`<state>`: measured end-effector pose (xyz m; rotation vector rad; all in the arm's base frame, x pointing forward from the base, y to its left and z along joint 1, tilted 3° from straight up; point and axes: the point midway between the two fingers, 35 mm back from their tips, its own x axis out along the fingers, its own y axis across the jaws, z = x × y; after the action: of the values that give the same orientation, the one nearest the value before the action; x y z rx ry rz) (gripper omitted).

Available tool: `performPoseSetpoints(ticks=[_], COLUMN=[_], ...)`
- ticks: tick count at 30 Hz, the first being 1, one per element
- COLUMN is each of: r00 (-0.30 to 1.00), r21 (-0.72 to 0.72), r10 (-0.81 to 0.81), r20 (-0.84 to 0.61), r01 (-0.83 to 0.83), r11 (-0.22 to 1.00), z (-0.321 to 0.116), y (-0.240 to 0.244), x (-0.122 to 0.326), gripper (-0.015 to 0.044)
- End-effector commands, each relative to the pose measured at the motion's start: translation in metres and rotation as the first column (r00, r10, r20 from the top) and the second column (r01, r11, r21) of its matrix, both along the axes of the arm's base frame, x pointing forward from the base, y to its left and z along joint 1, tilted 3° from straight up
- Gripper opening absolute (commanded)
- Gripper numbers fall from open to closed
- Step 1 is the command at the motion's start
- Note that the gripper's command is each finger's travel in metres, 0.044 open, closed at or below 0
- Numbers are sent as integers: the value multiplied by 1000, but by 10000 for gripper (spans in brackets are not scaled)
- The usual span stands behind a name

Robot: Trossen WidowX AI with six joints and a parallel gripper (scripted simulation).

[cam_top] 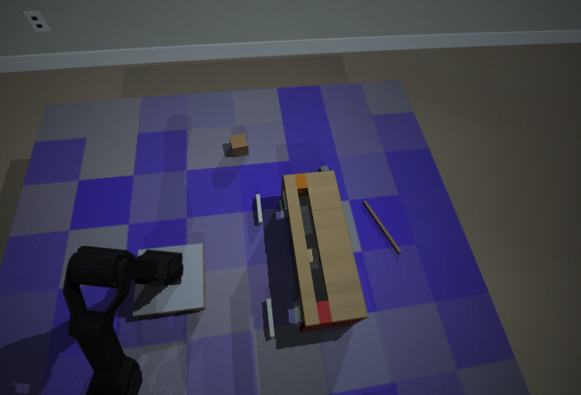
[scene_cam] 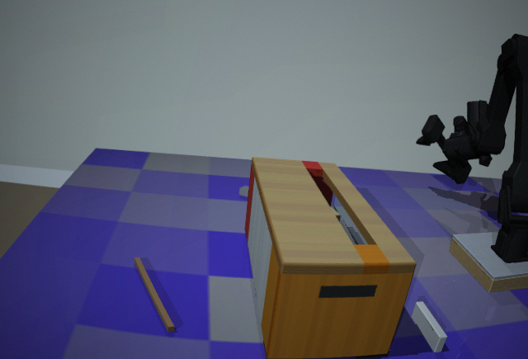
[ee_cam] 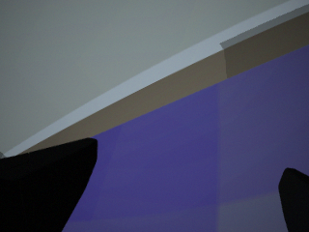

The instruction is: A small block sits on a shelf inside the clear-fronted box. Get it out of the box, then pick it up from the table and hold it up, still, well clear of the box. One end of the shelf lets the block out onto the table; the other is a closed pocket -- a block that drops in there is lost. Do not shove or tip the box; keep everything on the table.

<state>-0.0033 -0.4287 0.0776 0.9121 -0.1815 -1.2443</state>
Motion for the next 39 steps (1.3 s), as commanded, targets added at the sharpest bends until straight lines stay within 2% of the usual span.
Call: performPoseSetpoints(ticks=[1, 9, 18, 21, 25, 30, 32, 35, 39], r00=[1000, 944, 724, 612, 396, 94, 35, -81, -247], r21=[0, 15, 64, 89, 135, 218, 212, 247, 341], r10=[5, 237, 482, 542, 601, 583, 557, 504, 408], r20=[-5, -230, -494, -576, -694, -807, -830, -860, -879], r01=[-5, -240, -523, -612, -749, -870, -903, -930, -924], r11=[1000, 971, 850, 786, 649, 442, 372, 271, 174], z=[0, 13, 34, 43, 60, 82, 92, 99, 103], y=[0, -4, 30, 52, 99, 172, 203, 241, 266], x=[2, 98, 214, 250, 307, 360, 382, 399, 398], gripper=[400, 400, 400, 400, 400, 400, 400, 400, 400])
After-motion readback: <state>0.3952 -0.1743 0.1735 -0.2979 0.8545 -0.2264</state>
